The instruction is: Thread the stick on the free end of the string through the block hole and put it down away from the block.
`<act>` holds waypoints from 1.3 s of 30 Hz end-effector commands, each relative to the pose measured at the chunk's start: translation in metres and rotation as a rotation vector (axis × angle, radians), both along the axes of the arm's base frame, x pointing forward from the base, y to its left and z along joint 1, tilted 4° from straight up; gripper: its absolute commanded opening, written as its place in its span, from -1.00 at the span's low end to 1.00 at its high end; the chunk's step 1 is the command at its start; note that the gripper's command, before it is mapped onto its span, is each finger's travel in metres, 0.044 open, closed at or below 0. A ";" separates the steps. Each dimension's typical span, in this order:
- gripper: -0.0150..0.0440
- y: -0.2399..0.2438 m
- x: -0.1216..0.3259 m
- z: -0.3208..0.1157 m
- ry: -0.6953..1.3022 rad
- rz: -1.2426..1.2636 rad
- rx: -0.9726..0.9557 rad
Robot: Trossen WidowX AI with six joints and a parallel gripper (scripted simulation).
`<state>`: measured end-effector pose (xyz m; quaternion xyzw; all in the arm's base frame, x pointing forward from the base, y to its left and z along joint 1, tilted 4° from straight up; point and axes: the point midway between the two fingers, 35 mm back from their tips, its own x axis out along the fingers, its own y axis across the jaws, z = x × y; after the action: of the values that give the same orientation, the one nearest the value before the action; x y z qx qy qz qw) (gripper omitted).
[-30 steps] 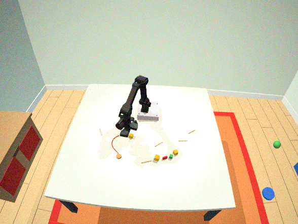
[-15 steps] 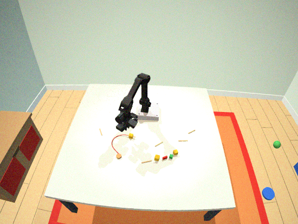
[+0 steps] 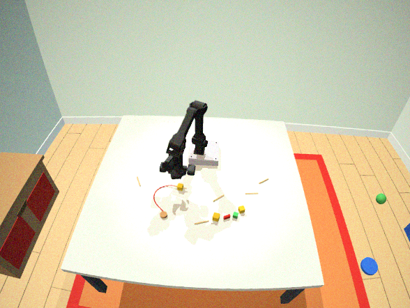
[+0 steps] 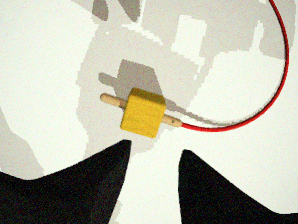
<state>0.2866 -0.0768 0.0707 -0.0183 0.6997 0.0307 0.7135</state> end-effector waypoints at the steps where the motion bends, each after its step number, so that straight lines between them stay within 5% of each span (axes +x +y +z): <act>1: -0.07 0.016 -0.002 -0.001 0.023 -0.676 0.034; 15: -0.07 0.035 -0.002 -0.002 0.072 -1.733 0.054; 39: -0.07 0.036 -0.001 -0.016 0.072 -1.752 0.055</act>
<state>0.2884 -0.0421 0.0634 0.5452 0.4782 -0.5078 0.4650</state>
